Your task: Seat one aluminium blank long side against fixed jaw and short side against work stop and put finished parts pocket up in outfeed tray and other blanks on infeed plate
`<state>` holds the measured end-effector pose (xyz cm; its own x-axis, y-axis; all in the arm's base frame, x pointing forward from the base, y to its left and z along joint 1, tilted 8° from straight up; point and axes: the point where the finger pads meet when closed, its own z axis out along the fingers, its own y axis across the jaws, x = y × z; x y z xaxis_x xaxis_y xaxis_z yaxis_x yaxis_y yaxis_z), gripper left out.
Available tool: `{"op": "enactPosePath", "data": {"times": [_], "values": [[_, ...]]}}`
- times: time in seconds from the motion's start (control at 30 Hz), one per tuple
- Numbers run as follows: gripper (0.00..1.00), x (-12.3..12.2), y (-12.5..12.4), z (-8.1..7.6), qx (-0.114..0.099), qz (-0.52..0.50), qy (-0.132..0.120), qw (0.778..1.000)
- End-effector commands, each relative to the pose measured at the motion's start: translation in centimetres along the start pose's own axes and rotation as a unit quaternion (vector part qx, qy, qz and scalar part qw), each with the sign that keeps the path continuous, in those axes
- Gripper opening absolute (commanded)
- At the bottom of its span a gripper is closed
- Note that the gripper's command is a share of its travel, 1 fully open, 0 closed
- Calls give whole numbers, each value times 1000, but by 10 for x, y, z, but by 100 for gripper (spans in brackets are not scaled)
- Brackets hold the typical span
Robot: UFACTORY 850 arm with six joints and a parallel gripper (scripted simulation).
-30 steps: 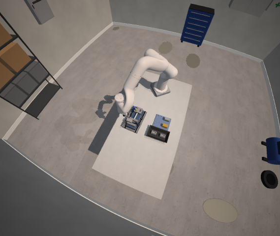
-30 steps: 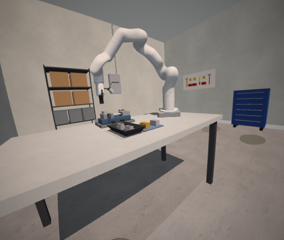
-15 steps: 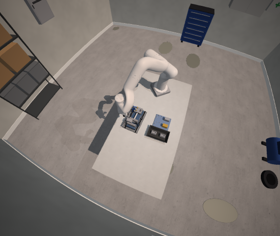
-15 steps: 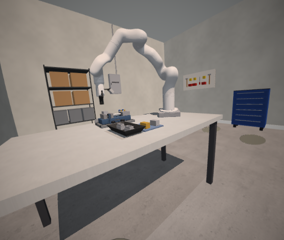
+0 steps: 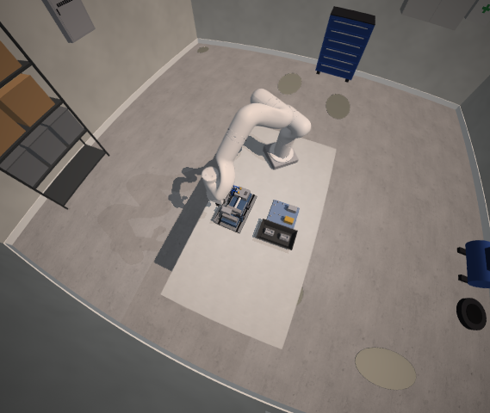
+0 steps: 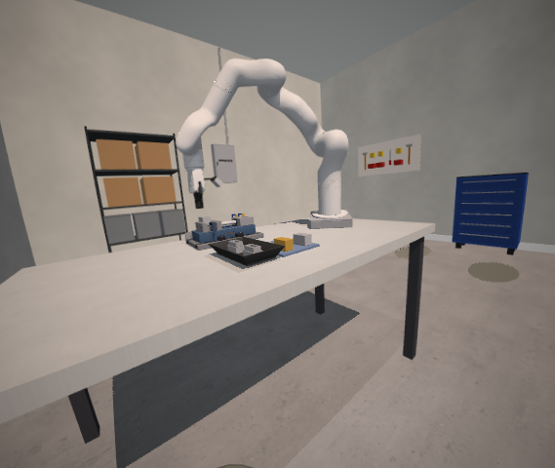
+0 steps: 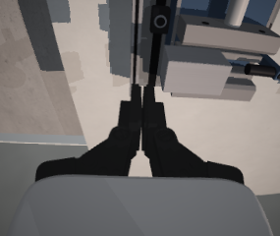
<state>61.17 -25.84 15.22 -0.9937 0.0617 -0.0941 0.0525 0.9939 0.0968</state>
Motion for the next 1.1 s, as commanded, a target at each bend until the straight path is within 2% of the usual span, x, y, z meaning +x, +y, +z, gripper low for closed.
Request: {"op": "enactPosePath", "data": {"times": [0.0, 0.4, 1.07], "values": [[0, -1, 0, 5, 0, 0, -1, 1000], [0, -1, 0, 25, 0, 0, -1, 1000], [0, -1, 0, 33, 0, 0, -1, 1000]]}}
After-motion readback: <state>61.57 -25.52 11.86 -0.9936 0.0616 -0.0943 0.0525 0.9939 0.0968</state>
